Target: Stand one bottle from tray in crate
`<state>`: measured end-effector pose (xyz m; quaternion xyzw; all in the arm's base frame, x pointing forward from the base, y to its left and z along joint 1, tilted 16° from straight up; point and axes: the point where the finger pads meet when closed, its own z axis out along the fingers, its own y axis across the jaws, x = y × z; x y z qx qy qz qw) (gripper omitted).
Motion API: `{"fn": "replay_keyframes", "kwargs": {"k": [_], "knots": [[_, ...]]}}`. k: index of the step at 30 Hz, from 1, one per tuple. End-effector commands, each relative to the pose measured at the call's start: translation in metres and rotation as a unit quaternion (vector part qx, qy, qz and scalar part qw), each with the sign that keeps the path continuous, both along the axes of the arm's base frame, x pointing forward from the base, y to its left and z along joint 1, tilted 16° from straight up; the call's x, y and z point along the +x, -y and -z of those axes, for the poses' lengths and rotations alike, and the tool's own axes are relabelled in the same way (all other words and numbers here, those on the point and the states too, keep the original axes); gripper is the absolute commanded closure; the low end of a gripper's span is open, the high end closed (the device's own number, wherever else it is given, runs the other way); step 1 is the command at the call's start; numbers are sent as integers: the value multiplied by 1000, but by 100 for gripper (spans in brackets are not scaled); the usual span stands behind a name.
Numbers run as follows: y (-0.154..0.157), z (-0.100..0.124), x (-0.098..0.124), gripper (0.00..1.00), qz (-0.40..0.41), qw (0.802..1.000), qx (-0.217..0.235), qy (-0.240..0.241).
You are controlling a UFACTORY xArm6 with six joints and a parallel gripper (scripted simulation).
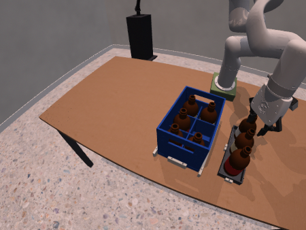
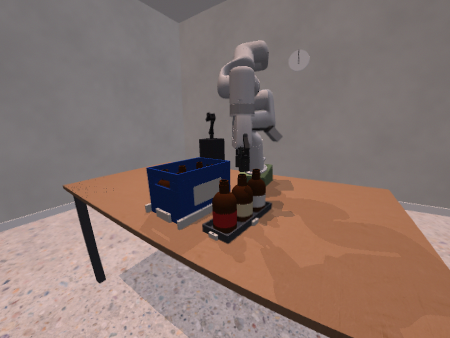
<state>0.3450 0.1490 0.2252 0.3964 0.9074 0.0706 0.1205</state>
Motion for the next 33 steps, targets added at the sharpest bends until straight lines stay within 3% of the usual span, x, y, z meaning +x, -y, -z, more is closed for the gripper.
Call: {"fn": "replay_keyframes", "kwargs": {"k": [1,33], "knots": [[0,-1,1,35,0,1000,1,2],[-1,25,8,35,0,1000,1,2]]}}
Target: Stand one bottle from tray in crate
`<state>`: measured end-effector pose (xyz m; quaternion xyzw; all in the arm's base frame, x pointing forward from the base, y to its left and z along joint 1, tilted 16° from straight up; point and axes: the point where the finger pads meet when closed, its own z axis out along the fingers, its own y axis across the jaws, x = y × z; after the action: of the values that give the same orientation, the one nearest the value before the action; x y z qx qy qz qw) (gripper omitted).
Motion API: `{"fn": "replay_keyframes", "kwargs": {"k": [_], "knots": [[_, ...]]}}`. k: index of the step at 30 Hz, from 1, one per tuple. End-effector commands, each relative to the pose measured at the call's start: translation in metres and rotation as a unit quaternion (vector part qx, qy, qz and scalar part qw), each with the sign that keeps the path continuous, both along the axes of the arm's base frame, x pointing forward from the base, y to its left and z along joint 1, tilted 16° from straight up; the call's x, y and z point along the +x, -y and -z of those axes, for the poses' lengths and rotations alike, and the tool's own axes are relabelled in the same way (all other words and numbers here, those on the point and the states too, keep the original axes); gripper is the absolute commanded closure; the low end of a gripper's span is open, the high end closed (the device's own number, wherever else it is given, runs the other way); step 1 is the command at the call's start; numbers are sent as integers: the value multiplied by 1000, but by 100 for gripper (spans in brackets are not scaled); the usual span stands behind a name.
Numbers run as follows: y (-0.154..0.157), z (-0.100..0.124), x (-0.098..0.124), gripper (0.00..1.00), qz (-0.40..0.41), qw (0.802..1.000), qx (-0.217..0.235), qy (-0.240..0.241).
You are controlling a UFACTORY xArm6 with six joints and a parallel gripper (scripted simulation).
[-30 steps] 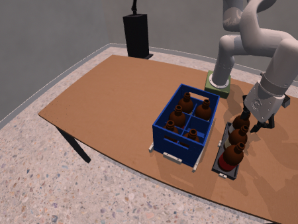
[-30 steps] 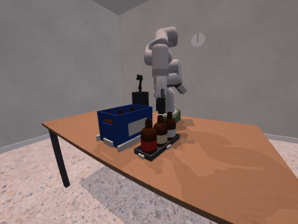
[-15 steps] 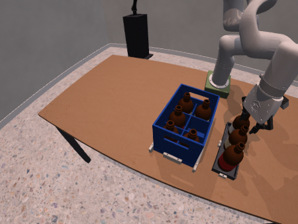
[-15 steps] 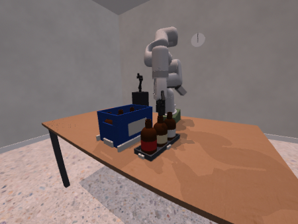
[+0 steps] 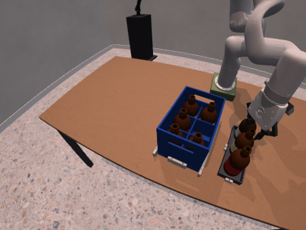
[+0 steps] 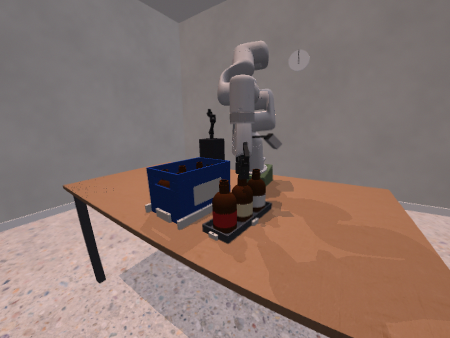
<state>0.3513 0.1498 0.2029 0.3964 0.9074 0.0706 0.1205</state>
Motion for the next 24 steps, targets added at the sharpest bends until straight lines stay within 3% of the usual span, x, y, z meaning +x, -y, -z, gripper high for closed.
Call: {"fn": "replay_keyframes", "kwargs": {"k": [1,24], "knots": [[-1,4,2,35,0,1000,1,2],[-1,15,6,35,0,1000,1,2]]}}
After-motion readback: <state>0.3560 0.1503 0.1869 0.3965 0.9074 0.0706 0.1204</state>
